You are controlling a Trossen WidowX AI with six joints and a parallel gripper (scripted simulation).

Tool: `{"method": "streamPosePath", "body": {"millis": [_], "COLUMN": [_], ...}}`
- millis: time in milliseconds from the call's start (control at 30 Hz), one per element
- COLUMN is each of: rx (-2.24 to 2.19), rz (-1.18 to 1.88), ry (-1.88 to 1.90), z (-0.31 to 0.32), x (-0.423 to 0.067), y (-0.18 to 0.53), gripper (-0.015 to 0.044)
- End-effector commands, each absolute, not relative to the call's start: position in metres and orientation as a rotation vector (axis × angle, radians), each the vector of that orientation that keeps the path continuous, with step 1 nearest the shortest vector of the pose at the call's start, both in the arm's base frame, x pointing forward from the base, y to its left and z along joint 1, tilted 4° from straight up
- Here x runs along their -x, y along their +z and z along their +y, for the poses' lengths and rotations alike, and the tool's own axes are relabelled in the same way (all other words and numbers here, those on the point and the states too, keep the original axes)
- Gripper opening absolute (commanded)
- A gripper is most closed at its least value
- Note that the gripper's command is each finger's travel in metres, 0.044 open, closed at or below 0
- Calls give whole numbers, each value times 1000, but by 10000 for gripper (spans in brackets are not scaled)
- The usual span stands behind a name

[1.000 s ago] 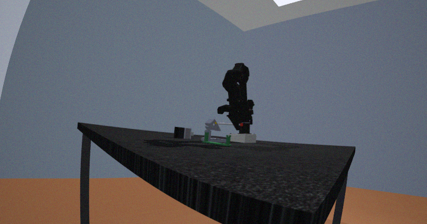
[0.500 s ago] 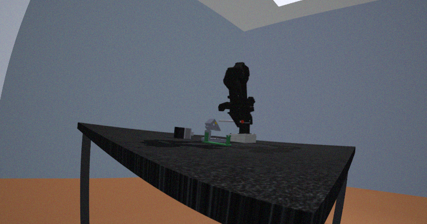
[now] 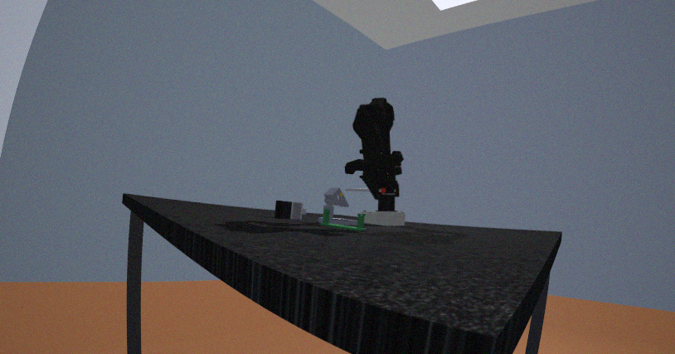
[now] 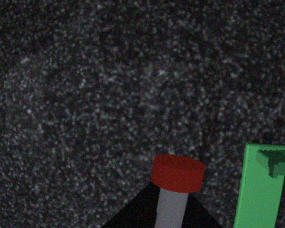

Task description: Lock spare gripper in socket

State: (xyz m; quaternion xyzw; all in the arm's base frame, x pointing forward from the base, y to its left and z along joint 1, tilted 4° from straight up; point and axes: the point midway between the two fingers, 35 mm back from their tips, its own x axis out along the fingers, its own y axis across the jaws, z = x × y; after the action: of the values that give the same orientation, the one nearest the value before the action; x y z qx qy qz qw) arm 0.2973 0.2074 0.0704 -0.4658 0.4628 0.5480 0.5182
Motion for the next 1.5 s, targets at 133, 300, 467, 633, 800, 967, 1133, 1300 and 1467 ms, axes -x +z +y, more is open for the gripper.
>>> {"method": "streamPosePath", "body": {"millis": [133, 300, 467, 633, 800, 967, 1133, 1300, 1467], "rx": [1132, 1143, 1154, 1165, 1176, 1180, 1181, 1182, 1182], "rz": [1097, 1090, 1082, 1075, 1067, 1065, 1066, 1066, 1066], "ry": [1329, 1341, 1353, 1365, 1377, 1380, 1380, 1380, 1380], "z": [223, 231, 240, 248, 256, 258, 258, 258, 257], "x": [-316, -327, -337, -347, -356, -359, -360, -360, -361], "y": [75, 77, 78, 78, 78, 77, 70, 63, 56], "gripper": [0, 0, 0, 0, 0, 0, 0, 0, 0]}}
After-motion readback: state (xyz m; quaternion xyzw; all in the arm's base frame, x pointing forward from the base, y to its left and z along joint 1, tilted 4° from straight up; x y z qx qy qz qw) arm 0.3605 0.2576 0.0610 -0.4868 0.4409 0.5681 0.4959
